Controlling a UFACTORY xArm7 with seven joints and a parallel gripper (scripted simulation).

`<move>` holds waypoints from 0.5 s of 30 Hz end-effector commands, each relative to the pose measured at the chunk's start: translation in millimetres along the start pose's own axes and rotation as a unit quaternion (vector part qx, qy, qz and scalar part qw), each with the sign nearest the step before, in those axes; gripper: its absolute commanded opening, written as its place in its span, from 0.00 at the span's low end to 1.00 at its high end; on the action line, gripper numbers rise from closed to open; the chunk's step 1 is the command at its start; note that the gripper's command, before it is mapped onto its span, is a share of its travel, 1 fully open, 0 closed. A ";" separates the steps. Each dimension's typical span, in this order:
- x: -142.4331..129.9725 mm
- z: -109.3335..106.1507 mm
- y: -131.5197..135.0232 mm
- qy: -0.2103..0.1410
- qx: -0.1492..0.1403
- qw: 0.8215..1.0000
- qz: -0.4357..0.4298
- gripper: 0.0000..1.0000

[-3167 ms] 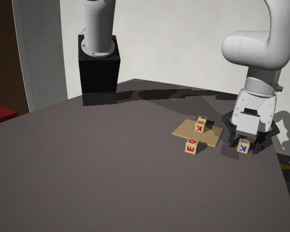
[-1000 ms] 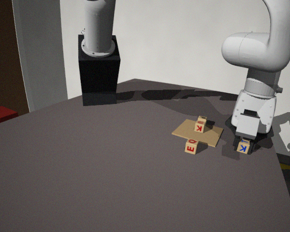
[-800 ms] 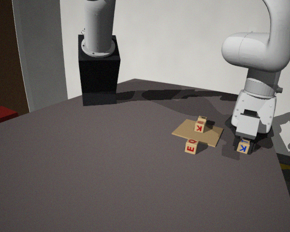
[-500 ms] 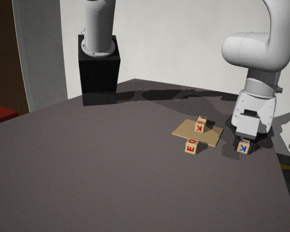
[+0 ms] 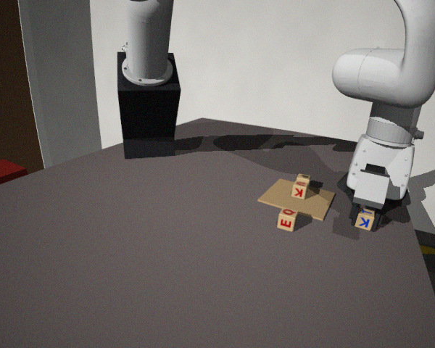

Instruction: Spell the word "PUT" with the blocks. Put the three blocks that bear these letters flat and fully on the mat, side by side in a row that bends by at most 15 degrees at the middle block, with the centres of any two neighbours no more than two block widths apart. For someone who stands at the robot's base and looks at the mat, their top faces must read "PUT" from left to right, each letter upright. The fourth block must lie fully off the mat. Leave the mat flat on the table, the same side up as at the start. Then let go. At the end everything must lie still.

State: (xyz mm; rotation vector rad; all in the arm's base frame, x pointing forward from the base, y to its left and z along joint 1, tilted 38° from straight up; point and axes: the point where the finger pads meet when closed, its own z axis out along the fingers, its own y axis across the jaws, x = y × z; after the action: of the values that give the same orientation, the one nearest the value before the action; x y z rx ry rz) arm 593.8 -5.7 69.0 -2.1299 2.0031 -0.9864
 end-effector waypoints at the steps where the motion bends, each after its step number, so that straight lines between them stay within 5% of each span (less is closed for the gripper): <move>1: -0.9 -7.4 -1.9 -0.001 0.002 1.000 0.000 0.27; 6: -0.9 -22.4 -1.8 -0.001 0.002 1.000 0.000 0.27; 15: -0.7 -85.8 -1.5 -0.001 0.002 1.000 0.000 0.27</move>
State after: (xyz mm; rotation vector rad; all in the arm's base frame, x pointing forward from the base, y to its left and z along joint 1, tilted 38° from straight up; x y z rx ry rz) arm 565.4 18.8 118.6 -2.1287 1.9995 -0.9847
